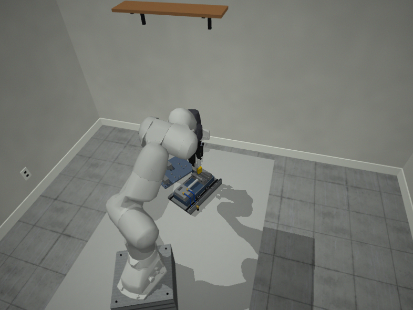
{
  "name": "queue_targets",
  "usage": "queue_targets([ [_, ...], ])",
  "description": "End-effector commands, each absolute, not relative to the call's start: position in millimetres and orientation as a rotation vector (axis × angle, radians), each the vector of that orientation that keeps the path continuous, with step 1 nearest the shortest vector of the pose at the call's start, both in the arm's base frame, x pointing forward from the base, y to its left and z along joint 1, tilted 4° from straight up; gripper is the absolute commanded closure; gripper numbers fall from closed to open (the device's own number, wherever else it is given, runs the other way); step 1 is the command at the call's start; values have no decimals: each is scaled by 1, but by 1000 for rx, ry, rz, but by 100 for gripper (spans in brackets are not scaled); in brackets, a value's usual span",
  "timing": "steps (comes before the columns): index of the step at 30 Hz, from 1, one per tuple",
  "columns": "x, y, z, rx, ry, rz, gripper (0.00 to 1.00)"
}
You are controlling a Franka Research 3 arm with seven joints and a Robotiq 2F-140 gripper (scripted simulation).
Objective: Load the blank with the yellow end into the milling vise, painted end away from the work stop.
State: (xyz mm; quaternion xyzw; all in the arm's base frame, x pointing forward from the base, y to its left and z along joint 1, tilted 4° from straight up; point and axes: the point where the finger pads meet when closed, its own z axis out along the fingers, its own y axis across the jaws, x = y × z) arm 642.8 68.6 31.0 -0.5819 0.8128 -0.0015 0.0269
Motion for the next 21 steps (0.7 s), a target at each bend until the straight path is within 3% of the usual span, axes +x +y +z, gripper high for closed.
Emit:
queue_targets([
  [1, 645, 76, 34, -1857, 2451, -9, 100],
  [6, 645, 76, 34, -1857, 2451, -9, 100],
  [11, 645, 17, 32, -1857, 2451, -9, 100],
  [21, 645, 17, 32, -1857, 2451, -9, 100],
])
